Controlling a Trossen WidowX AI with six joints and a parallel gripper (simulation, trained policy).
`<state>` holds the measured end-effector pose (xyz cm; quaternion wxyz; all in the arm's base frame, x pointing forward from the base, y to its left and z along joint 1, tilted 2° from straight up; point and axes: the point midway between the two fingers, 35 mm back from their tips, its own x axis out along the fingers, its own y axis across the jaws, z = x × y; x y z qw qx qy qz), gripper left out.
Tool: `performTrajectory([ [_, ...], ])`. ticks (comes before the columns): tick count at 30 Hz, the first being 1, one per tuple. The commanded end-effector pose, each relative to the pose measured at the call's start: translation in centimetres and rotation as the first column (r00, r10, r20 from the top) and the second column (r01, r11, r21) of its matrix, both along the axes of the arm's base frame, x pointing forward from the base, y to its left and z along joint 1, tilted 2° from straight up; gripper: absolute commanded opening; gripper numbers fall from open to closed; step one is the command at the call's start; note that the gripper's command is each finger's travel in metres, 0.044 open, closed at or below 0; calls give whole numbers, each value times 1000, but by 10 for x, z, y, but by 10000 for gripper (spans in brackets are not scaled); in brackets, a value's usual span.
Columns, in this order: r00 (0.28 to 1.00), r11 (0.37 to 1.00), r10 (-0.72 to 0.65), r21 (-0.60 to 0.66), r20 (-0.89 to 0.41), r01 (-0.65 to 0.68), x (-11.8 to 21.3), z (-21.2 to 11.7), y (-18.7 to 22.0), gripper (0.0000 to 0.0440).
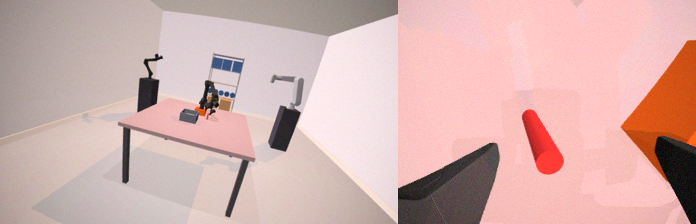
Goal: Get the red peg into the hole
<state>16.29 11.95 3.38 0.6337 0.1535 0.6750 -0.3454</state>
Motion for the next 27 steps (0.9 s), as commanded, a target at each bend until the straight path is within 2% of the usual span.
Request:
performTrajectory([
  [1, 999, 1000, 25, -3, 23, -25, 0, -20, 1, 440],
  [7, 997, 998, 53, 11, 56, -54, 4, -45, 2, 438],
  [9, 997, 998, 61, 13, 57, -62, 4, -51, 1, 420],
  [16, 998, 998, 64, 3, 28, -64, -2, -69, -3, 245],
  [24, 998, 998, 61, -24, -24, -62, -7, -74, -6, 36],
  [26, 997, 997, 61, -36, -37, -62, -8, -75, -7, 0],
  [27, 997, 997, 61, -42, -44, -63, -8, -75, -8, 0],
])
